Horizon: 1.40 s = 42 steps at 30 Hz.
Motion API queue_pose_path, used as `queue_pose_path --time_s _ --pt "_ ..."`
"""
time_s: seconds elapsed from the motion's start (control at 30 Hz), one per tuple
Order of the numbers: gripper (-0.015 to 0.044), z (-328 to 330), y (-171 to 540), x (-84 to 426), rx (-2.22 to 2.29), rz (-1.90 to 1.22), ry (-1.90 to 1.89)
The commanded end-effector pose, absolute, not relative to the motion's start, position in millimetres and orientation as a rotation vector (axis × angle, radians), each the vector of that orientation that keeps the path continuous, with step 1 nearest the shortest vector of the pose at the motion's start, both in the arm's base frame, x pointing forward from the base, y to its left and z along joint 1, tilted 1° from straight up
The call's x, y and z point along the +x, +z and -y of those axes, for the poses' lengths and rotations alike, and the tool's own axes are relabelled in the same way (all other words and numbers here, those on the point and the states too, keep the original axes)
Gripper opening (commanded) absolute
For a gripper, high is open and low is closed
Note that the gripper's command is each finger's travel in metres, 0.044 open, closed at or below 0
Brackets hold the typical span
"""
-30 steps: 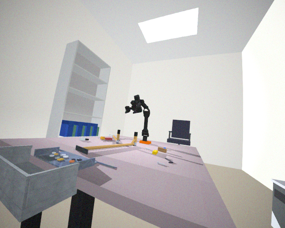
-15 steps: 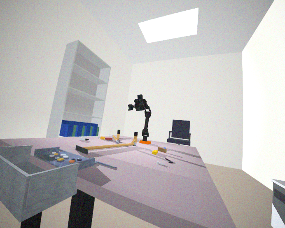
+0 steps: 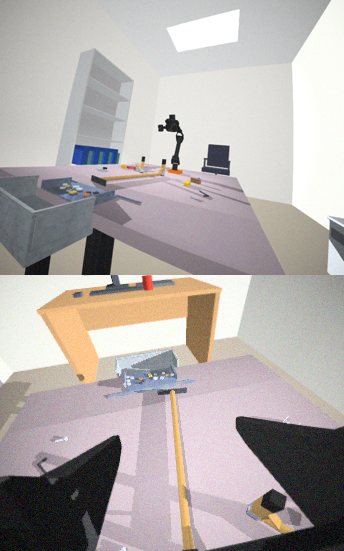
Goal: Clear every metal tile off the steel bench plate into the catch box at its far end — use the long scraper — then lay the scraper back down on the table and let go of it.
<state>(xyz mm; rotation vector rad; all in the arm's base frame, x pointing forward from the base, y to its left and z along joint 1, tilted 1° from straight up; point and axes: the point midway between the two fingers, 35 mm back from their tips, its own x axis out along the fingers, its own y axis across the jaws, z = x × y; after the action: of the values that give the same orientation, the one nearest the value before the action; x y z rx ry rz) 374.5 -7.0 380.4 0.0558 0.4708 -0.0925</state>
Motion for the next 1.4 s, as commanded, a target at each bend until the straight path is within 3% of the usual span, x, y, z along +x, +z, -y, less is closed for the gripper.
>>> queue_pose_path --time_s 0.0,1.37 --pt "0.0440 6 384 364 0.045 -0.448 -0.091" --pt "0.0440 -1 403 248 0.030 -0.187 -0.053"
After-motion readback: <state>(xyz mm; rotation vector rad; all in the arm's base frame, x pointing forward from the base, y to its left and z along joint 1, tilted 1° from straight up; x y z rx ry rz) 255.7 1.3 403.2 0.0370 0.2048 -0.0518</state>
